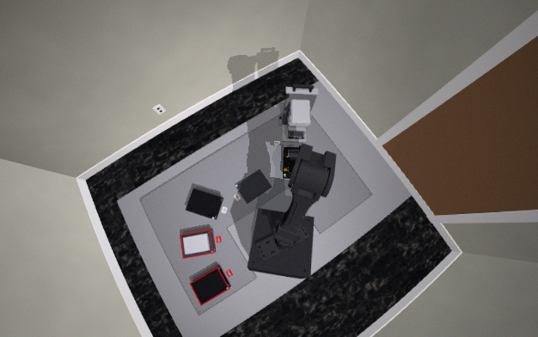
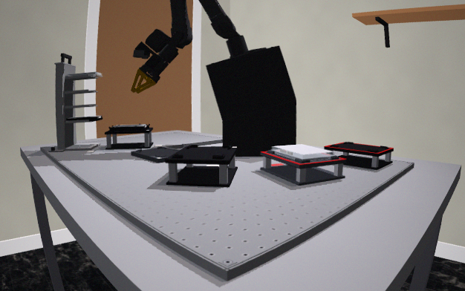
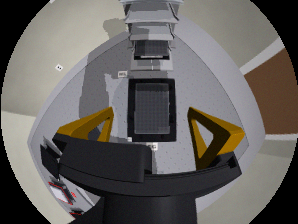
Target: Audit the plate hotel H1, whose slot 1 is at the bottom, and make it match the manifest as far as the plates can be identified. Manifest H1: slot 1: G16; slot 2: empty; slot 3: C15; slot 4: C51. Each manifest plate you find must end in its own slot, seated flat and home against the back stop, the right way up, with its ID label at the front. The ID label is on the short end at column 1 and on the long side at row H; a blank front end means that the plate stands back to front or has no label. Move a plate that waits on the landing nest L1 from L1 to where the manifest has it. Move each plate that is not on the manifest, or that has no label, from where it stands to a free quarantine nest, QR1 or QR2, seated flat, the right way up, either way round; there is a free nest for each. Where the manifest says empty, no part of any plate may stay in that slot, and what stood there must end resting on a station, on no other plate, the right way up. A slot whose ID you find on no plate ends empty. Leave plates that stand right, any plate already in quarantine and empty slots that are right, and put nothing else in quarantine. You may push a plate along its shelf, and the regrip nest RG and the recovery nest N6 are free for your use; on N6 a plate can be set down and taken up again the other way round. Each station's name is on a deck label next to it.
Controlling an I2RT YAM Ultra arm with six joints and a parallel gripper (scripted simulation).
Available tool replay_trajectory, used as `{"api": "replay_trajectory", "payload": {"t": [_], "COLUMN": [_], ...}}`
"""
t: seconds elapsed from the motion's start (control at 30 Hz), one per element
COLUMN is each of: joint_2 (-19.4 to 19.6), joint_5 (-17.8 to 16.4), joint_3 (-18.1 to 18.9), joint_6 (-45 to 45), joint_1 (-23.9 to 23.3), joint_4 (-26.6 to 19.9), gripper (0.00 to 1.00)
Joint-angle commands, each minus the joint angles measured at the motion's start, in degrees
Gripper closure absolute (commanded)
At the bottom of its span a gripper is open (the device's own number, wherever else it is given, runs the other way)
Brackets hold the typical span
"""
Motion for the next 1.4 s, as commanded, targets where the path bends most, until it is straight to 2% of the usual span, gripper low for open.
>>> {"api": "replay_trajectory", "payload": {"t": [0.0, 0.2, 0.27, 0.47, 1.37], "joint_2": [3.2, 10.6, 10.6, 17.8, 17.8], "joint_5": [-0.2, -0.1, -0.1, 0.1, 0.1], "joint_3": [0.4, 1.5, 1.5, 3.1, 3.1], "joint_6": [0.0, 0.1, 0.1, 0.2, 0.2], "joint_1": [0.1, 0.2, 0.2, 0.4, 0.4], "joint_4": [5.9, 12.2, 12.2, 17.8, 17.8], "gripper": [0.0, 0.0, 0.0, 0.0, 0.0]}}
